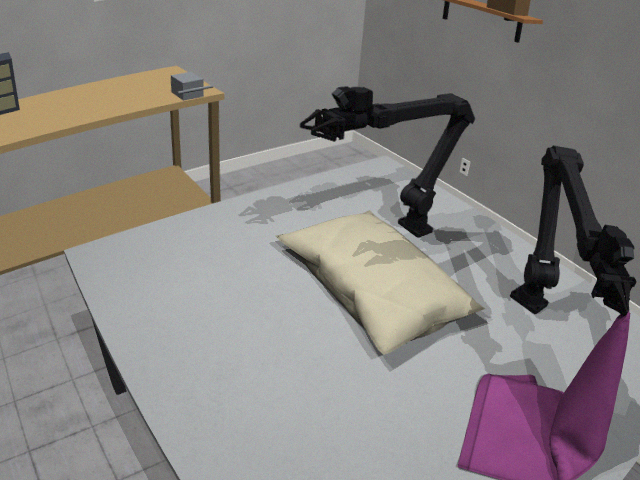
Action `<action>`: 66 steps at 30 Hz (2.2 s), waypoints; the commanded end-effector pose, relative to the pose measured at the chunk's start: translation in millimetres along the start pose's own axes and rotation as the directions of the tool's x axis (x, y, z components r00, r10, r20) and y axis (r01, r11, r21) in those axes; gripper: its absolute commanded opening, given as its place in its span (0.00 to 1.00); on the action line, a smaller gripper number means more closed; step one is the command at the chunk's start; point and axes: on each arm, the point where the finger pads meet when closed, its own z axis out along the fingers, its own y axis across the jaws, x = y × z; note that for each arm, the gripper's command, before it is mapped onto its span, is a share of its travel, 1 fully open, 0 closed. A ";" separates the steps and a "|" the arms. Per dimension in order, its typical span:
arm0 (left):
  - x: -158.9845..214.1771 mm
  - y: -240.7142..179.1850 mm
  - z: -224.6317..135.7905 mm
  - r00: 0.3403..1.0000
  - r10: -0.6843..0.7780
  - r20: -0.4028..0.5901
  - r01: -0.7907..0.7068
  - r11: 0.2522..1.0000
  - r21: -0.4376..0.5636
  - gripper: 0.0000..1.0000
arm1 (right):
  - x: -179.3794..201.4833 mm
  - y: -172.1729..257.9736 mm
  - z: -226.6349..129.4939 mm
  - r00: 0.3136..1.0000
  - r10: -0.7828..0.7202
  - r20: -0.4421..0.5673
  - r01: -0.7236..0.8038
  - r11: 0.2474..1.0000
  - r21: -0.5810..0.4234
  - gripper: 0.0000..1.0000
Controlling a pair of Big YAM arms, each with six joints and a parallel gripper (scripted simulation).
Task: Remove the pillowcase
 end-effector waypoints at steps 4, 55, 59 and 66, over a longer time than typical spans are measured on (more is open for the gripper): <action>-9.9 11.3 -6.9 0.999 -0.001 0.047 0.002 1.000 -0.022 0.02 | -17.4 -4.3 0.1 1.000 -0.011 0.026 0.011 1.000 0.007 0.60; 100.6 46.9 -31.1 0.999 0.000 0.032 0.003 0.995 -0.095 0.02 | -17.4 -4.3 0.1 1.000 -0.011 0.026 0.011 1.000 0.007 0.60; 118.1 52.7 -36.5 1.000 0.000 0.025 0.003 0.994 -0.108 0.02 | -17.4 -4.3 0.1 1.000 -0.011 0.026 0.011 1.000 0.007 0.60; 123.4 55.4 -42.8 0.999 0.003 0.049 0.002 0.994 -0.113 0.02 | -17.4 -4.3 0.1 1.000 -0.011 0.026 0.011 1.000 0.007 0.60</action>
